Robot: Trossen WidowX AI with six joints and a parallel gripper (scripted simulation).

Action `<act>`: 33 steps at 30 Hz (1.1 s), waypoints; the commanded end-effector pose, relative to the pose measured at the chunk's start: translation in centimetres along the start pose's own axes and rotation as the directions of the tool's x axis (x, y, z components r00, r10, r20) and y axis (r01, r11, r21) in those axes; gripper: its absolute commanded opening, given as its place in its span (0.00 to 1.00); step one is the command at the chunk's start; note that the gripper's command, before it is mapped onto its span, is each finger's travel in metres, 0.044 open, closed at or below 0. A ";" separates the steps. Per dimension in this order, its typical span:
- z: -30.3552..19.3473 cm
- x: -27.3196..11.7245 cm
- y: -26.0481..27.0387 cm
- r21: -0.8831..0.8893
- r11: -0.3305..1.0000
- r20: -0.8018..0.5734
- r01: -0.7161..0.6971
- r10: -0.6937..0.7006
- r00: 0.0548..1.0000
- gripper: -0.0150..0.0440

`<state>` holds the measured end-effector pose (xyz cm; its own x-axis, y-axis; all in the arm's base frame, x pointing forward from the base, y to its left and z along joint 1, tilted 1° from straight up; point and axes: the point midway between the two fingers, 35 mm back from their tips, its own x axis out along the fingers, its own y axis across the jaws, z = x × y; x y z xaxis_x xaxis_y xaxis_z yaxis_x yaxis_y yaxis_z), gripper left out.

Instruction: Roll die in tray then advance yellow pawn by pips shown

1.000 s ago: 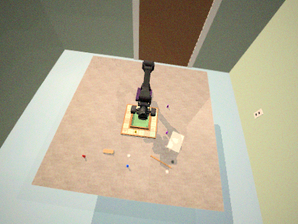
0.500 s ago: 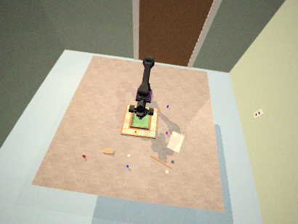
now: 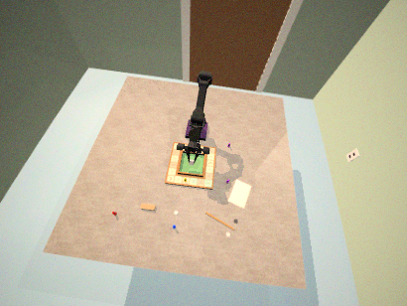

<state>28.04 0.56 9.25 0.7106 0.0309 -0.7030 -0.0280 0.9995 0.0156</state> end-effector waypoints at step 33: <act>0.3 -4.4 -0.1 0.007 1.000 0.075 -0.001 0.000 0.997 0.61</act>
<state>25.06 0.37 12.49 0.7602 0.0319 -0.6489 -0.0234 0.9995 0.0217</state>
